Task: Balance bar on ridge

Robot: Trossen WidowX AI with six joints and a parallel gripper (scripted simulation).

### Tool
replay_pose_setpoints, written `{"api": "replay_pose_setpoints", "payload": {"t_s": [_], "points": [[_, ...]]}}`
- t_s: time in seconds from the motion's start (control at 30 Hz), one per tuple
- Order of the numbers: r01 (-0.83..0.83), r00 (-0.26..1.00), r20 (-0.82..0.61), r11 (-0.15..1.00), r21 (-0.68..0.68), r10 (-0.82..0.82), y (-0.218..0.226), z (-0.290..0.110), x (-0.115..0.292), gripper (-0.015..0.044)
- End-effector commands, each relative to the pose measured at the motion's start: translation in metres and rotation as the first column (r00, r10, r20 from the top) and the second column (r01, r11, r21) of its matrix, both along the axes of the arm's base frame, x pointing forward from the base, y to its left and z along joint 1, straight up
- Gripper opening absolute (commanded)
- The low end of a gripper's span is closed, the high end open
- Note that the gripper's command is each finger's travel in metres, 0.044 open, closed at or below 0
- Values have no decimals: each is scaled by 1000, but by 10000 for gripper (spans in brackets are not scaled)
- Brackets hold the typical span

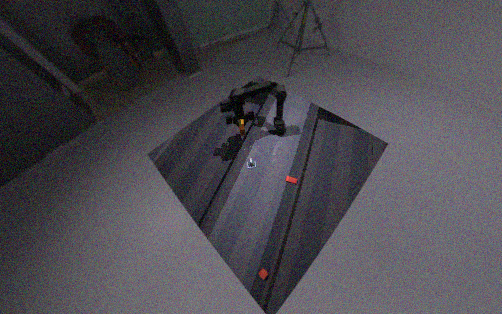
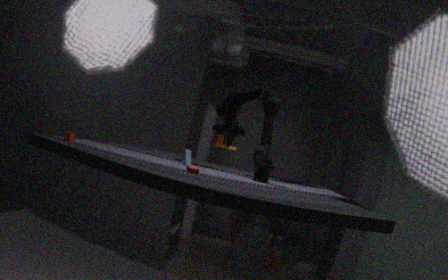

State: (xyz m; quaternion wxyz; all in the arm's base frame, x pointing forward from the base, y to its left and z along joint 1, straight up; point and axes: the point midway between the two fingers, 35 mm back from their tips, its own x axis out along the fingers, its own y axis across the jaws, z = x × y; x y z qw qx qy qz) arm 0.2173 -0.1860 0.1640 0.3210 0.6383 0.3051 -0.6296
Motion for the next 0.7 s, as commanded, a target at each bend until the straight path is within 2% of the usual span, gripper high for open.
{"api": "replay_pose_setpoints", "payload": {"t_s": [0.0, 0.33, 0.67], "points": [[-81, 997, 2, 997, -6, 81, 7, 4, 10, 0], [-318, 948, -1, 948, -10, 318, 30, 5, 36, 0], [-537, 844, -3, 844, -13, 537, 56, 7, 60, 0]]}}
